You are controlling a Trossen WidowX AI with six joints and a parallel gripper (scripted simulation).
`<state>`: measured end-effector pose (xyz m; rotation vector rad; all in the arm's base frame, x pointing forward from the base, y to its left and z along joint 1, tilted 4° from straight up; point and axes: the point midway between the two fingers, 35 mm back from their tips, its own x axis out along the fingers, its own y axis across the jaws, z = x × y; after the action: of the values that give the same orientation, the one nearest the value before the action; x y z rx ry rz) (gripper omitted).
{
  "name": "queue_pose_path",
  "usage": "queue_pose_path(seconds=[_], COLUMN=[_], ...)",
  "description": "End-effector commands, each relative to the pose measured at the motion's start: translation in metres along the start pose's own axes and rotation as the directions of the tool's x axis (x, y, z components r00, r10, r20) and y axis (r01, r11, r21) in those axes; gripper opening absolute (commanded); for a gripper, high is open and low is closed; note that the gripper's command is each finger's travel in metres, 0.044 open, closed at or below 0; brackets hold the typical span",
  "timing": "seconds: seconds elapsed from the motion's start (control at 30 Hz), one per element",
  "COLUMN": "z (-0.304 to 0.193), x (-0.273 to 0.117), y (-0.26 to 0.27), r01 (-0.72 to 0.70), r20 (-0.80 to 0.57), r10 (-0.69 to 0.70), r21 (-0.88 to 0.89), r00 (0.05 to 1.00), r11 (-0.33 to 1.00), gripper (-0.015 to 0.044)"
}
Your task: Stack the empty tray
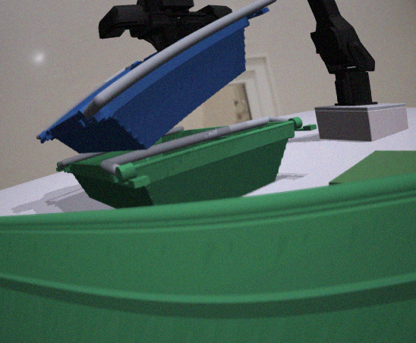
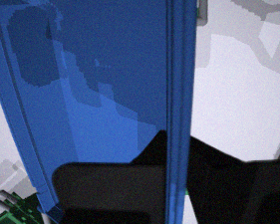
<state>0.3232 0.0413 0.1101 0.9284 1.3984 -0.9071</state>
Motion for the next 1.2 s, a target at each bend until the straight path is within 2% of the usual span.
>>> queue_pose_path(seconds=[0.0,1.17], z=[0.000,0.000], x=[0.005,0.022], y=[-0.005,-0.015], r01=[0.012,0.013], r20=[0.000,0.000], r10=[-0.012,-0.013], r21=[-0.002,-0.002], r00=[1.000,1.000], r11=[1.000,1.000], gripper=[0.0000,0.0000])
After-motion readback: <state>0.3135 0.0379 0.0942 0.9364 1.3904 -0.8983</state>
